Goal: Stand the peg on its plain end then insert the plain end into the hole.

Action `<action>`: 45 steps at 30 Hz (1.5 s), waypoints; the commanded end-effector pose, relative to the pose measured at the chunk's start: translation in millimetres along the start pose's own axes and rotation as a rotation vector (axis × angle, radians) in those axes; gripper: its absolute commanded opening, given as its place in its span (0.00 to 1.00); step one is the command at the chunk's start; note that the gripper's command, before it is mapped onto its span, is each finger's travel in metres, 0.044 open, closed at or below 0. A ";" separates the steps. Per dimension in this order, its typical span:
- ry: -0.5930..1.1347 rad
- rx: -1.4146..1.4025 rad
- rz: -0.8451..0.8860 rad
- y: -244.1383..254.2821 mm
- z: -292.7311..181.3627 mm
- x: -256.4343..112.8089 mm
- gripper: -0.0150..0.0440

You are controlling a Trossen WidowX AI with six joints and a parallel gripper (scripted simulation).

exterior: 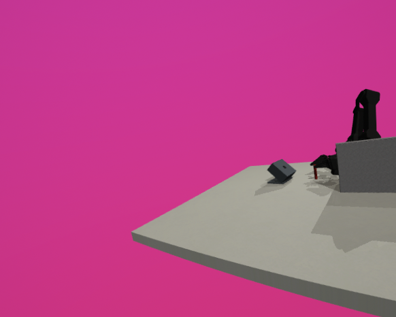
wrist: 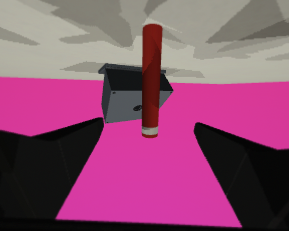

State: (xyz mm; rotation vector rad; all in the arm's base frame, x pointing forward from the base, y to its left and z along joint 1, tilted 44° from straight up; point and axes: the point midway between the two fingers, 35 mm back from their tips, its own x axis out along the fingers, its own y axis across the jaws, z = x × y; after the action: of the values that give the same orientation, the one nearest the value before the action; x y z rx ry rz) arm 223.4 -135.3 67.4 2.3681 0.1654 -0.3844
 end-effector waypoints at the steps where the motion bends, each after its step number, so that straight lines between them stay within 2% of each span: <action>1: -0.005 -0.022 -0.007 8.2 -22.6 6.3 1.00; 9: -0.014 -0.031 -0.012 10.0 -88.9 5.3 1.00; 18: 0.019 -0.009 0.021 -3.2 -150.4 -29.1 1.00; 23: -0.018 0.022 0.006 -3.8 -147.9 -27.7 1.00; 36: -0.391 0.219 -0.112 -9.9 -116.8 -11.9 1.00; 45: -0.672 0.242 -0.166 -16.4 -96.2 -4.3 1.00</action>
State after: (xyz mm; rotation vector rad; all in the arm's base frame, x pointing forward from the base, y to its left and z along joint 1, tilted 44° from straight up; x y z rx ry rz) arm 237.1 -55.2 130.9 2.3678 0.0210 -1.2152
